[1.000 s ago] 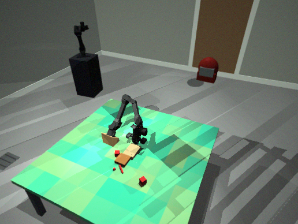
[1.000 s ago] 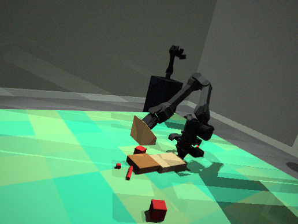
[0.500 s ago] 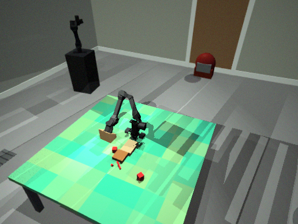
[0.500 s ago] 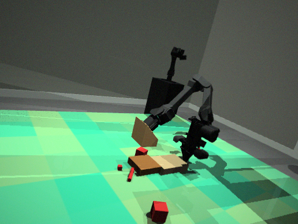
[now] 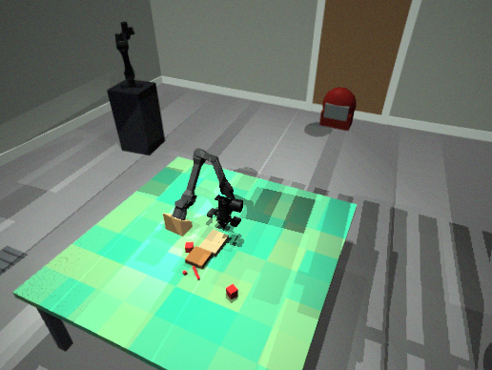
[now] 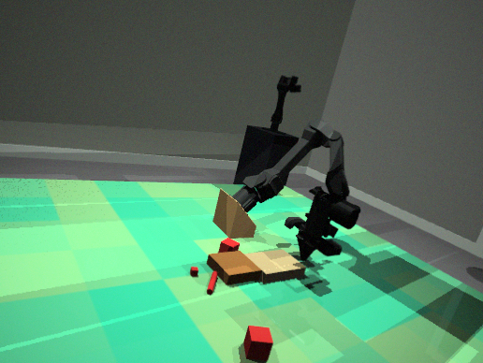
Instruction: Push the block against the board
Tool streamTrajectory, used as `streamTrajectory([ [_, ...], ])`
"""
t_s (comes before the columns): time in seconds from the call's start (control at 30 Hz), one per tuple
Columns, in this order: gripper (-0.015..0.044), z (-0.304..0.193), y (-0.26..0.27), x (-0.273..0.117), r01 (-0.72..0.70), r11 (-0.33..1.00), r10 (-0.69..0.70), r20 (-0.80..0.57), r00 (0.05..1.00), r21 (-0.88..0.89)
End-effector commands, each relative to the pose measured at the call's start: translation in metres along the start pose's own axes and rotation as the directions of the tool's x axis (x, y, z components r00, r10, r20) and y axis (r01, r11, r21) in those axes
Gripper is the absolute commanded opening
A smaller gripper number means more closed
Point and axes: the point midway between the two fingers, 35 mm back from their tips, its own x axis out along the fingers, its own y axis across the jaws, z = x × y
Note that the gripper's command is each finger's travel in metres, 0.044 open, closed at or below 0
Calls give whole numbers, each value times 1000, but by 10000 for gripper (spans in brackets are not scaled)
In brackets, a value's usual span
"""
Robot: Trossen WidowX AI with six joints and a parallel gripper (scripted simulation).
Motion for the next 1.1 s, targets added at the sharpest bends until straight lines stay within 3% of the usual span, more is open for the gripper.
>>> streamTrajectory([
  [0.0, 0, 0, -3, -32, 19, 1000, -19, 5, 1000, -8],
  [0.1, 0, 1, 0, -53, 23, 1000, -23, 9, 1000, -9],
  [0.33, 0, -3, -3, -48, 20, 1000, -20, 4, 1000, 24],
  [0.7, 0, -31, -33, -53, 22, 922, -22, -4, 1000, 386],
  [1.07, 0, -67, -59, -55, 22, 715, -24, -6, 1000, 699],
])
